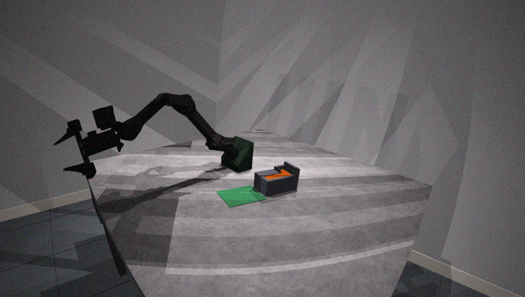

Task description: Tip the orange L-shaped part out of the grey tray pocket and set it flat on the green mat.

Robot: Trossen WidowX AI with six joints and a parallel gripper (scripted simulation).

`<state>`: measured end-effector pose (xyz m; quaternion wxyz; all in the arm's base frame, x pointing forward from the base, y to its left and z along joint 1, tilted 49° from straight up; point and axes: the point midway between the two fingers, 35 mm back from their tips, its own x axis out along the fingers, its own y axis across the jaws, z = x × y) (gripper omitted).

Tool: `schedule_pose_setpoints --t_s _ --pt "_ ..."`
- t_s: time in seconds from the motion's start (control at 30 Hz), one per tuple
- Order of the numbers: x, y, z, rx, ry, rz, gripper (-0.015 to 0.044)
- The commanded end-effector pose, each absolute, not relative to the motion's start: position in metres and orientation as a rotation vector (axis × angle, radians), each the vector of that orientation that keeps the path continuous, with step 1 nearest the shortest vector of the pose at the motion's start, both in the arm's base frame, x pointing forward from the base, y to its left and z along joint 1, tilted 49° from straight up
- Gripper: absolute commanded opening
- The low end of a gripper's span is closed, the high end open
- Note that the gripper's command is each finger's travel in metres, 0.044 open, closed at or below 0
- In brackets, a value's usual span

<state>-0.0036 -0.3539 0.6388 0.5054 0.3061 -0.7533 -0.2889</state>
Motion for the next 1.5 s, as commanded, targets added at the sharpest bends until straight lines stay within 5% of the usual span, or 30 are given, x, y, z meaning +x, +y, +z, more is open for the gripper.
schedule_pose_setpoints --t_s 0.0,0.27,0.63,0.9,1.47 --pt "0.000 -0.356 0.636 0.750 -1.809 -0.704 0.0374" --pt "0.076 -0.397 0.585 0.971 -1.605 -0.818 0.0180" --pt "0.246 -0.399 0.473 1.209 -1.036 -0.987 0.0180" --pt "0.324 -0.369 0.407 1.218 -0.685 -1.040 0.0180" --pt "0.453 -0.156 0.181 0.920 0.417 -1.093 0.0180"
